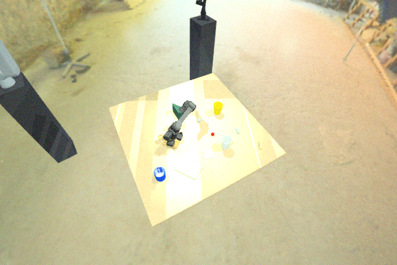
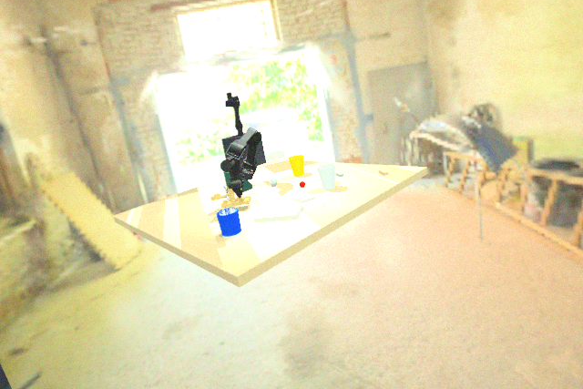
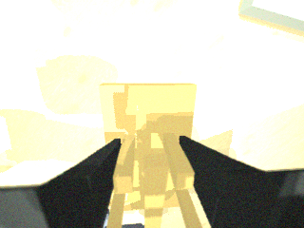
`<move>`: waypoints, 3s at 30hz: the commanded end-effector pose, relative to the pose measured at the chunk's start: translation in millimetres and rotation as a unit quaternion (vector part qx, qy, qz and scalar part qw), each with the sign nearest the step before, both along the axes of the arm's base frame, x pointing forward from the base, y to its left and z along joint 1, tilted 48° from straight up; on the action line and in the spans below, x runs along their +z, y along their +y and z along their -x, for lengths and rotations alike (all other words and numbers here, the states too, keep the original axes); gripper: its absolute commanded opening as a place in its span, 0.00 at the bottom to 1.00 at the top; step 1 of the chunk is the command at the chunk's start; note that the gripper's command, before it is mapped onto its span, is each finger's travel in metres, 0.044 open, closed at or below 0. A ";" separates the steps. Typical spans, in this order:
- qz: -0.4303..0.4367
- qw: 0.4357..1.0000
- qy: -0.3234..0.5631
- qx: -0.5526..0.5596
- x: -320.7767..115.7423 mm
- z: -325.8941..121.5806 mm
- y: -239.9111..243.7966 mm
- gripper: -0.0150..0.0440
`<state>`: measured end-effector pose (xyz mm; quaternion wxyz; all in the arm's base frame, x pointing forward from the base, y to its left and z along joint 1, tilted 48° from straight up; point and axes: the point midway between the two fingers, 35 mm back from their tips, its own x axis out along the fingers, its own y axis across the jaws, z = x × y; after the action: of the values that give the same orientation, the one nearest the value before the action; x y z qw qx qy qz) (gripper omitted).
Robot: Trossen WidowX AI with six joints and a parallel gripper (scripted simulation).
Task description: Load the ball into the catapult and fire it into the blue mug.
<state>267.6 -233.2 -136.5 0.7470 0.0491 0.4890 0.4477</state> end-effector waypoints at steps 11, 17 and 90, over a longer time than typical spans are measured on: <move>0.000 1.000 0.000 -0.005 -15.1 -3.0 15.1 0.25; 0.000 1.000 0.000 -0.005 -21.5 -3.8 22.5 0.25; 0.000 1.000 0.002 -0.006 -10.8 -2.4 12.5 1.00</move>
<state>268.7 -226.4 -143.6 0.7487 0.0489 0.4907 0.4430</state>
